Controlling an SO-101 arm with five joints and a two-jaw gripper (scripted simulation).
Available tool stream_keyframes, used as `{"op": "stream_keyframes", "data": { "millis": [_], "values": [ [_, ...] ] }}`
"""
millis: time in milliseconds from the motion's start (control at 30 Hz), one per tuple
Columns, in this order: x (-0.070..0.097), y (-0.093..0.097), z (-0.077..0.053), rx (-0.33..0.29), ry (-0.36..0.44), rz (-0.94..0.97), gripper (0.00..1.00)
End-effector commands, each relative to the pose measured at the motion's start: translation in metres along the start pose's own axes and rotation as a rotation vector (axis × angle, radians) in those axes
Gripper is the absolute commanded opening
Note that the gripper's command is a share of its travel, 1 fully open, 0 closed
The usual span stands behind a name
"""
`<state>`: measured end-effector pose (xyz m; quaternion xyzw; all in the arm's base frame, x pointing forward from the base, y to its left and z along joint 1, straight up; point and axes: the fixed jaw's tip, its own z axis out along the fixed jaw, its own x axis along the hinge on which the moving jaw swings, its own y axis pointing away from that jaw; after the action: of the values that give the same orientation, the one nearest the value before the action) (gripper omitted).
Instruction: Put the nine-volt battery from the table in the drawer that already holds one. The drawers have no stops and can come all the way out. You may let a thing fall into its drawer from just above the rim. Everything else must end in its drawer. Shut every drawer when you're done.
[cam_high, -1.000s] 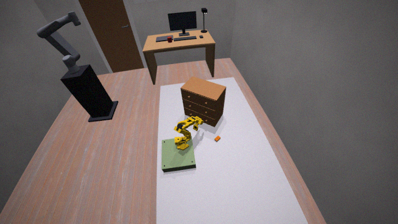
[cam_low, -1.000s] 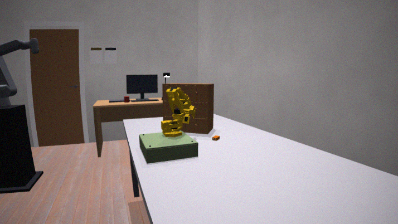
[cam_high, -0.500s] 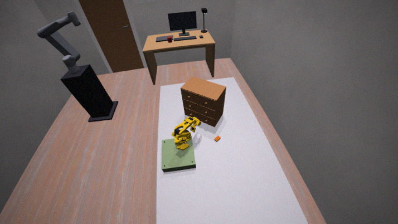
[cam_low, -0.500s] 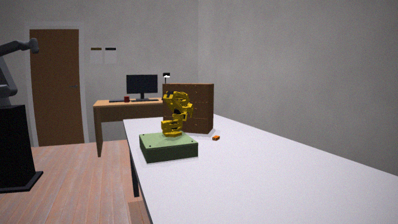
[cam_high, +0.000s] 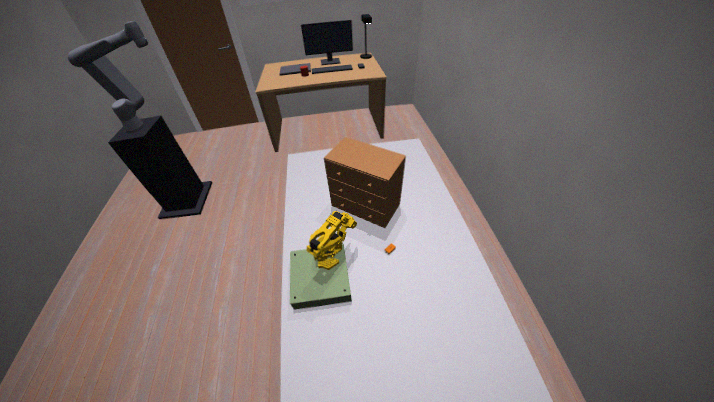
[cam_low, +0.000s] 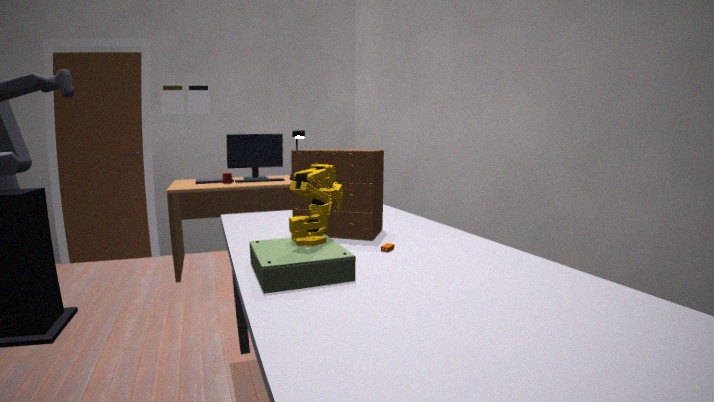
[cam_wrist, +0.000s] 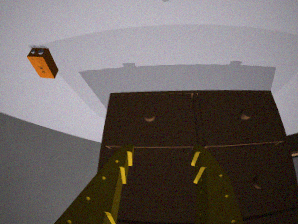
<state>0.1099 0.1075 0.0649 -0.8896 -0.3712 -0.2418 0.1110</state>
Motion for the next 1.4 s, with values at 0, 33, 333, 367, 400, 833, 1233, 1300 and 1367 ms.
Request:
{"op": "stream_keyframes", "data": {
  "millis": [0,33,333,367,400,833,1233,1300,1367],
  "values": [
    [-0.0048,-0.0013,0.0008,0.005,-0.017,0.002,0.21],
    [-0.0048,-0.0013,0.0008,0.005,-0.017,0.002,0.21],
    [-0.0048,-0.0013,0.0008,0.005,-0.017,0.002,0.21],
    [-0.0048,-0.0013,0.0008,0.005,-0.017,0.002,0.21],
    [-0.0048,-0.0013,0.0008,0.005,-0.017,0.002,0.21],
    [-0.0048,-0.0013,0.0008,0.005,-0.017,0.002,0.21],
    [-0.0061,-0.0005,0.0007,0.001,-0.017,0.178,0.21],
    [-0.0065,-0.0003,0.0007,-0.001,-0.017,0.229,0.21],
    [-0.0069,-0.0001,0.0007,-0.002,-0.017,0.279,0.21]
  ]
}}
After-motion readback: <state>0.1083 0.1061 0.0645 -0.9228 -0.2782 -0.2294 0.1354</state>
